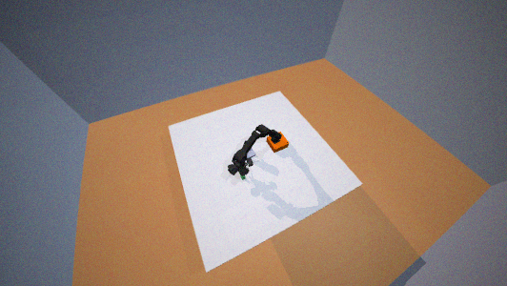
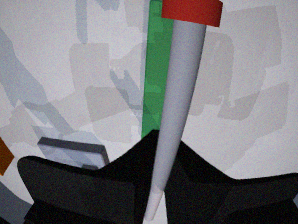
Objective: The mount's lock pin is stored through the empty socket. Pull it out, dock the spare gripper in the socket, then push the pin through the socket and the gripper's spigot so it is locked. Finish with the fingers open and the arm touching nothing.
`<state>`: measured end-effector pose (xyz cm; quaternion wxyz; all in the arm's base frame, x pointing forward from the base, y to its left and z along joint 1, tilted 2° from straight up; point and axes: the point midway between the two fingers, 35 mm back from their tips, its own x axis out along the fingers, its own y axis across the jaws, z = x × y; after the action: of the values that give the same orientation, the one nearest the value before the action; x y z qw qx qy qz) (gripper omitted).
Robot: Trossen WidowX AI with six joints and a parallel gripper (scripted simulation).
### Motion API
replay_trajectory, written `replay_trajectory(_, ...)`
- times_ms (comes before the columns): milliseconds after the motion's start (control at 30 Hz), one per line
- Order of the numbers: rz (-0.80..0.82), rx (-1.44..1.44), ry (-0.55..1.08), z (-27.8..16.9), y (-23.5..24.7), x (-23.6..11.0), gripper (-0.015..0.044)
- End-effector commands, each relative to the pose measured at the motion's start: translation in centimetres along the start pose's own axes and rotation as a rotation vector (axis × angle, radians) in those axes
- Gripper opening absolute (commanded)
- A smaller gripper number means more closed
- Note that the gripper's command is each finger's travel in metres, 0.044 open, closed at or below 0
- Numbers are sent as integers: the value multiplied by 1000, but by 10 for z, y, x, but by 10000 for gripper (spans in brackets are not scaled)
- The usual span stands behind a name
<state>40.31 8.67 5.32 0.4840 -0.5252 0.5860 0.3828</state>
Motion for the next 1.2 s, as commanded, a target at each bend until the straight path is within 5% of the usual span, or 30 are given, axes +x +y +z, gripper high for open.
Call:
replay_trajectory(0, -10, 3, -7, -4, -1, -19, 0)
replay_trajectory(1167, -13, -36, -6, -11, 40, -32, 0)
